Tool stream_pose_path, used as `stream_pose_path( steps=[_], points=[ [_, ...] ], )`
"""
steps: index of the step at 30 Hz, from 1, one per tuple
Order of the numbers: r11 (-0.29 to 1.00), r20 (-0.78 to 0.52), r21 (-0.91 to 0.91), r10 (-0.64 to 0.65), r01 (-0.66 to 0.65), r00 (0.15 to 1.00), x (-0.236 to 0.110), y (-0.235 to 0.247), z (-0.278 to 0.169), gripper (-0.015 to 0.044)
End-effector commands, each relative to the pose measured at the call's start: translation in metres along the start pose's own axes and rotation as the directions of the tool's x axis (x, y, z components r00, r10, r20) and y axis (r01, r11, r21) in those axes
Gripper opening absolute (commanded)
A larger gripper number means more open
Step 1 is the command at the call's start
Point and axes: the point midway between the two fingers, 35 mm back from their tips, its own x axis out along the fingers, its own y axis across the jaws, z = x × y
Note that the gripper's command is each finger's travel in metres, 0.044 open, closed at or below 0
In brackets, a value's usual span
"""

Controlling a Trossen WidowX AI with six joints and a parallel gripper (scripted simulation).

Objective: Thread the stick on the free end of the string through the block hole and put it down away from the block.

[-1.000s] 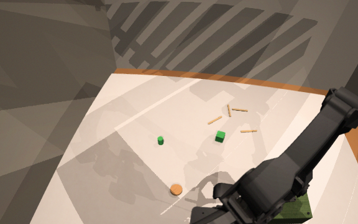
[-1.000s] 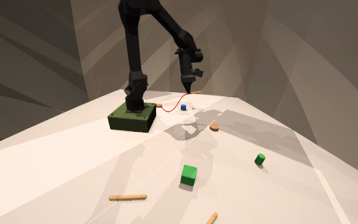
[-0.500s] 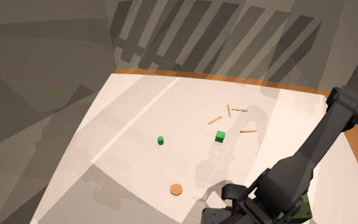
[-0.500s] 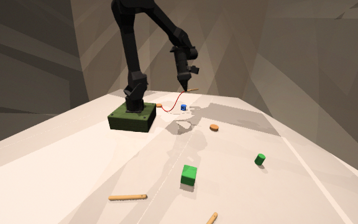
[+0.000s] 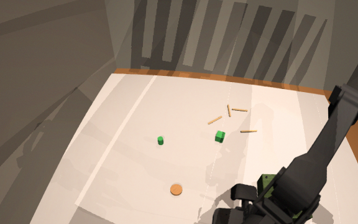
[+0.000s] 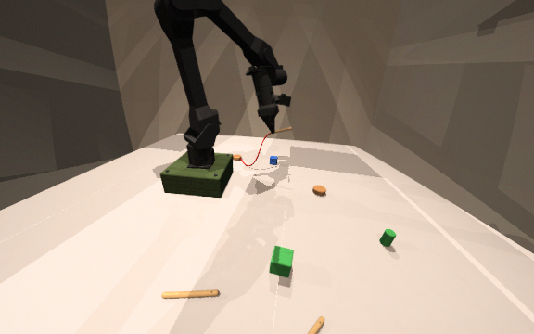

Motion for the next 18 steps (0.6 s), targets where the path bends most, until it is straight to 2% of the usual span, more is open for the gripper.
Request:
stream_pose_path(
  steps=[1, 7, 18],
  points=[
    [1.0, 0.007, 0.0, -0.005, 0.005, 1.0, -0.002, -0.001, -0.008, 0.0],
    [1.0, 0.013, 0.014, -0.005, 0.005, 1.0, -0.004, 0.0, -0.009, 0.0],
    [0.973, -0.003, 0.219, -0.066, 0.065, 0.998, -0.003, 0.02, -0.001, 0.0]
  ],
)
